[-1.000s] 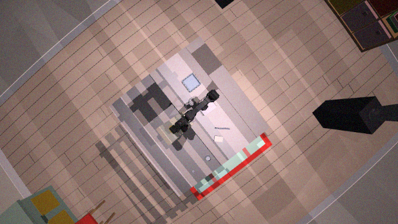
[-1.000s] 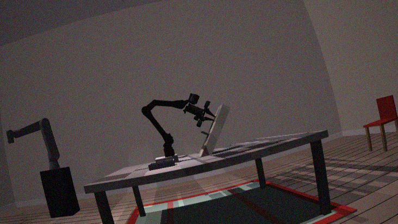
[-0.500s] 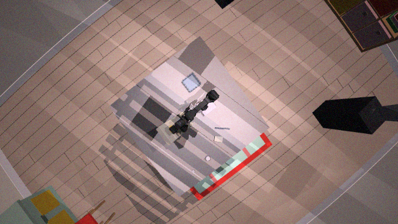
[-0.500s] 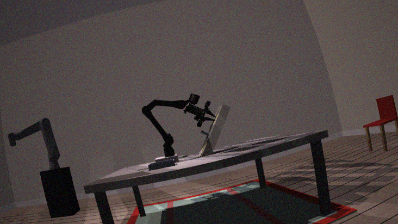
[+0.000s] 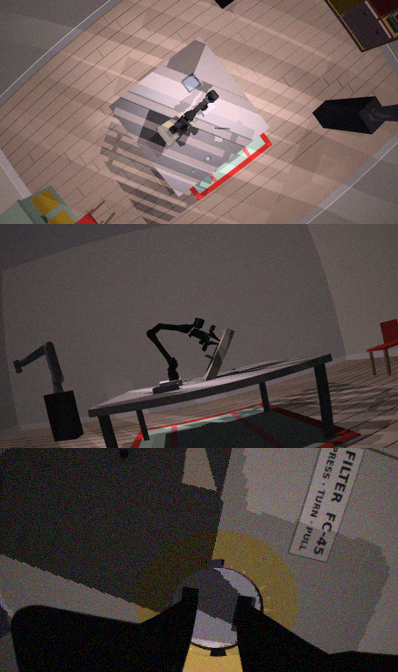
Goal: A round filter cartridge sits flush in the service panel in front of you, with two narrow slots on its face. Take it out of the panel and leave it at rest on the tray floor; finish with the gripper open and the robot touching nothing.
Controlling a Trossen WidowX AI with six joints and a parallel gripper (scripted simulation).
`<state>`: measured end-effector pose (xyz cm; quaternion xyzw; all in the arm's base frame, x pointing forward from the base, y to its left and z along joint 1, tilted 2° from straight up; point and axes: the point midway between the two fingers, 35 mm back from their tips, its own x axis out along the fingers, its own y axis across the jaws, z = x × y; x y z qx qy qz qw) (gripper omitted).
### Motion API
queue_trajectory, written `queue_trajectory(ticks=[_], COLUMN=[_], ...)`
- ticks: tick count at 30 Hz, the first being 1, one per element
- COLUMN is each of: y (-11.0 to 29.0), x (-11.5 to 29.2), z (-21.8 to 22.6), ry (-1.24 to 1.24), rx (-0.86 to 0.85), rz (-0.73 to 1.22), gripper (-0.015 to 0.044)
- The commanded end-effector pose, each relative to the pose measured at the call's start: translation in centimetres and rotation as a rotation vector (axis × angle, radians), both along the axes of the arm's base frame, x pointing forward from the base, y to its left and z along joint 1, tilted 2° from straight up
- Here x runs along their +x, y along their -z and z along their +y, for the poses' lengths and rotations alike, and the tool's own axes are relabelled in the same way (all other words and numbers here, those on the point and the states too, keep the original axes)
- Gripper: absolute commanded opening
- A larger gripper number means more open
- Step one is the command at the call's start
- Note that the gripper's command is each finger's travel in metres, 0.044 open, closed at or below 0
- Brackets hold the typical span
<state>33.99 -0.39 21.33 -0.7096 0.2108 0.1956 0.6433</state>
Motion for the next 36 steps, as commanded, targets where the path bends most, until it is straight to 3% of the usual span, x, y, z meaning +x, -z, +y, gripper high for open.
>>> queue_trajectory(ticks=[1,36], y=[0.34,0.92], x=[0.18,1.07], z=[0.03,-0.01], ry=[-0.006,-0.006], rx=[-0.004,-0.004], rz=[0.007,0.006], gripper=[0.0106,0.0106])
